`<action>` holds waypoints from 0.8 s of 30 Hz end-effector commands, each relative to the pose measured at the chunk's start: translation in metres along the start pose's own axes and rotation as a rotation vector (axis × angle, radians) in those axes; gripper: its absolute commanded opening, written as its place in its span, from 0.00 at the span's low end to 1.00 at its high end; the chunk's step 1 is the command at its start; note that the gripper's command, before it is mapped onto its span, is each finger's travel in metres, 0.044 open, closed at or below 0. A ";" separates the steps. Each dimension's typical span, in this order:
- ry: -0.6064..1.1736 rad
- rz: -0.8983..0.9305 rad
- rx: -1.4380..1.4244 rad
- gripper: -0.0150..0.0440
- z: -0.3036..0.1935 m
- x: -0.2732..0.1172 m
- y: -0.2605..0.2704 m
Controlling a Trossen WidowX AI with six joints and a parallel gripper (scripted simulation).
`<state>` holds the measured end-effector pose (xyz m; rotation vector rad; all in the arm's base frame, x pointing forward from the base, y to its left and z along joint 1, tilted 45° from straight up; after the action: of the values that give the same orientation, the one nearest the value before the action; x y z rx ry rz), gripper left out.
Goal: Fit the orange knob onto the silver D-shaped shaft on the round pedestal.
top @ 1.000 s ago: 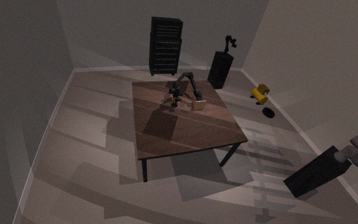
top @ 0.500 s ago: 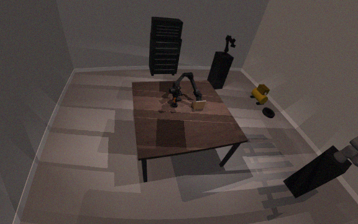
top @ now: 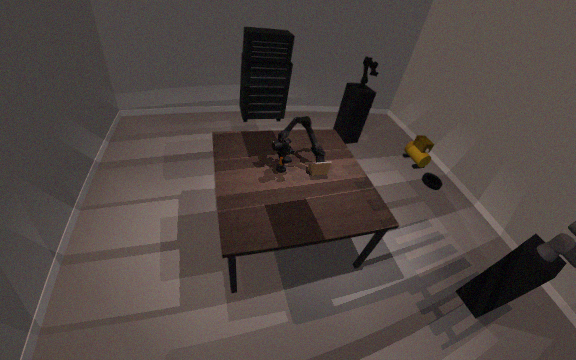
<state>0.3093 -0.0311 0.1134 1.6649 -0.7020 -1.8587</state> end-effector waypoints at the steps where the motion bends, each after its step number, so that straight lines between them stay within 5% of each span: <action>1: 0.001 0.003 -0.004 0.25 0.000 -0.001 -0.001; 11: 0.002 0.003 0.126 0.25 -0.001 -0.004 0.000; 24: 0.003 0.002 1.009 0.25 0.000 0.000 -0.001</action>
<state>0.3097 -0.0292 0.1143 2.0247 -1.3885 -1.7347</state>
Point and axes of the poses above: the point midway between the two fingers, 35 mm back from their tips, its own x axis out along the fingers, its own y axis across the jaws, z = x × y, the point moved 8 cm from there along -x, back along the fingers
